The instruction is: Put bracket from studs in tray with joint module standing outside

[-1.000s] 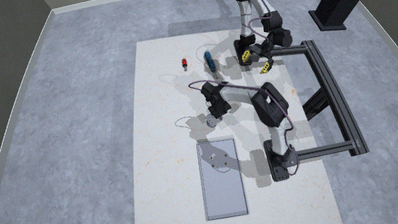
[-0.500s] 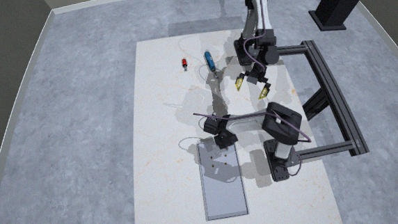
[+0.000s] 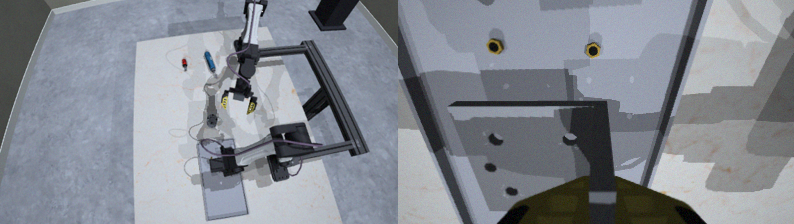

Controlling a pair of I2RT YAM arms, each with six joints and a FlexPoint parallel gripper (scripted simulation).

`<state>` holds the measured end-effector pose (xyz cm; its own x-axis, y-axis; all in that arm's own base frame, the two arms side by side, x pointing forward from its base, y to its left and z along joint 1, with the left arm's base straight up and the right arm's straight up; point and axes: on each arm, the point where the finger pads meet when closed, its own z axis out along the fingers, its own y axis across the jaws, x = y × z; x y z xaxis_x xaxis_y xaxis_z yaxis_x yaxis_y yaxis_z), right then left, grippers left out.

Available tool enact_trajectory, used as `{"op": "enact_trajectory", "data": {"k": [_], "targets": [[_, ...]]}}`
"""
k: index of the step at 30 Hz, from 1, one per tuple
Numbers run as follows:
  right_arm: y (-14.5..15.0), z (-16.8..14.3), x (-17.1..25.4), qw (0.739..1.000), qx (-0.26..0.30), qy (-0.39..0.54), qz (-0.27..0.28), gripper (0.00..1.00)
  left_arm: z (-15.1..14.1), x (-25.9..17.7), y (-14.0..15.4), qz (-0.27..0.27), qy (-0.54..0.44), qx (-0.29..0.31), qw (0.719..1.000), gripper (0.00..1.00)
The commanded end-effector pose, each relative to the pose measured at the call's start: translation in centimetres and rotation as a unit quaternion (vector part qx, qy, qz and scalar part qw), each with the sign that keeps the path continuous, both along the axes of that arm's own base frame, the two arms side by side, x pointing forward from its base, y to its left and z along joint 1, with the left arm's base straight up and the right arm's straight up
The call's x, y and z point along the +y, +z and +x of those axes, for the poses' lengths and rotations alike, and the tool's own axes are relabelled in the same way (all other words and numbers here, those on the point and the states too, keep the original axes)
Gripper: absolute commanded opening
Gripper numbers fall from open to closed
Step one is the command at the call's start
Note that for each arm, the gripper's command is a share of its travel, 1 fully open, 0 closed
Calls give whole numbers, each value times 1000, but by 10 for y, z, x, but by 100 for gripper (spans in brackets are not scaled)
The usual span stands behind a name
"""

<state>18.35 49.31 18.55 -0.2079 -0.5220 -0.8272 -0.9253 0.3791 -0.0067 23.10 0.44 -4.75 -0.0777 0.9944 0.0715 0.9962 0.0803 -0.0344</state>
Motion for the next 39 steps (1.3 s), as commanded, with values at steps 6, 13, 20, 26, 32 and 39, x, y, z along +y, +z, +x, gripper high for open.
{"op": "enact_trajectory", "data": {"k": [6, 13, 20, 26, 32, 39], "targets": [[42, -4, 16, 998, -17, 26, 53, 100, 17, 31, -13, -15, -68, -32, 997, 0], [42, -4, 16, 998, -17, 26, 53, 100, 17, 51, -32, -14, -57, -32, 998, 0], [42, -4, 16, 998, -17, 26, 53, 100, 10, 50, -40, -18, -49, -16, 998, 0], [42, -4, 16, 998, -17, 26, 53, 100, 11, 51, -38, -16, -50, -21, 998, 0], [48, -7, 13, 997, -21, 31, 61, 100, 15, 50, -46, -21, -54, -21, 998, 0], [31, -4, 18, 998, -16, 29, 49, 100, 22, 52, -49, -19, -53, -29, 998, 0]]}}
